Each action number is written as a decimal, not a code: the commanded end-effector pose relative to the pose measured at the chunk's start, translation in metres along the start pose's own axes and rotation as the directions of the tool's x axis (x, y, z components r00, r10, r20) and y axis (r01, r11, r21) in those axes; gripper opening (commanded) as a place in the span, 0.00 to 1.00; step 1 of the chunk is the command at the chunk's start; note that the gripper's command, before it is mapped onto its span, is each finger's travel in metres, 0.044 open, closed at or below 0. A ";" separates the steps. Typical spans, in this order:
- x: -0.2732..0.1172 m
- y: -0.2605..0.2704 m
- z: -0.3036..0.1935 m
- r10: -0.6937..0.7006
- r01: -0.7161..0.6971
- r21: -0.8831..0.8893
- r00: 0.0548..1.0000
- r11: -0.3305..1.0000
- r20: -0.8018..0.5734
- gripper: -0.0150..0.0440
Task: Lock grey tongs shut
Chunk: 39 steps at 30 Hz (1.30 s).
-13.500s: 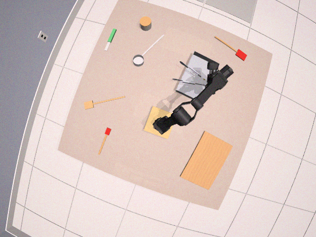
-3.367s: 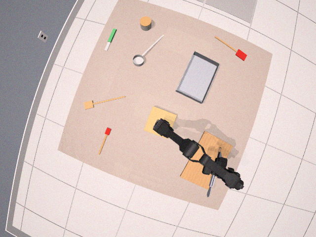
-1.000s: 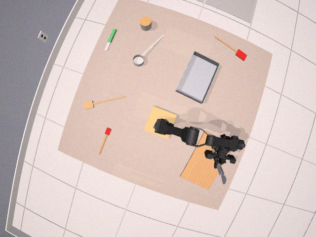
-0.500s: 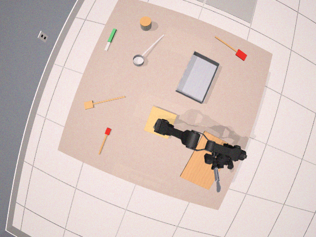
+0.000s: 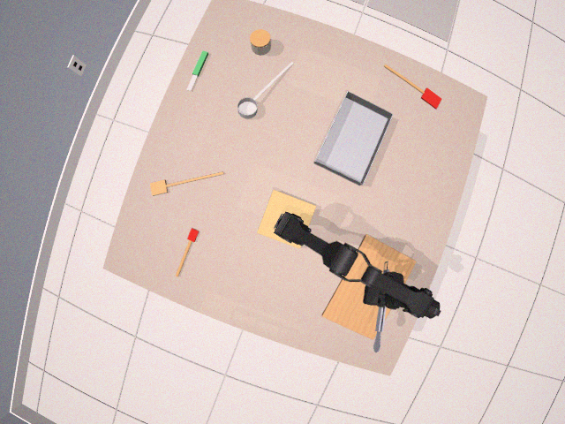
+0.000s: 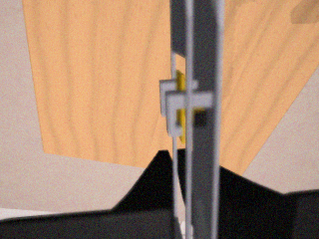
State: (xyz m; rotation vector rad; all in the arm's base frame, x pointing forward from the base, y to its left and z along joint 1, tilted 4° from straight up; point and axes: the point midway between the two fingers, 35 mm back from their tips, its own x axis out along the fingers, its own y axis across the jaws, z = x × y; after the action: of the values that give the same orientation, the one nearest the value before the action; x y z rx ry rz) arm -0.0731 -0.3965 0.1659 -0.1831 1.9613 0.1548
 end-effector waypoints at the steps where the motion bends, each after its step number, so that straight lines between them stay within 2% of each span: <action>1: -0.007 -0.001 -0.004 -0.034 0.035 -0.002 0.992 0.999 0.125 0.00; 10: -0.023 -0.001 -0.010 -0.125 0.129 0.012 0.921 0.992 0.368 0.00; 22: -0.022 -0.002 -0.010 -0.127 0.132 0.012 0.919 0.991 0.373 0.00; 39: 0.002 -0.009 -0.002 -0.127 0.132 0.012 0.919 0.991 0.372 0.00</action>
State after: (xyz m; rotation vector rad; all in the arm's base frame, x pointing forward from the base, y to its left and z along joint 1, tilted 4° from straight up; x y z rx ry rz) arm -0.0747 -0.4045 0.1691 -0.2658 1.5676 0.1065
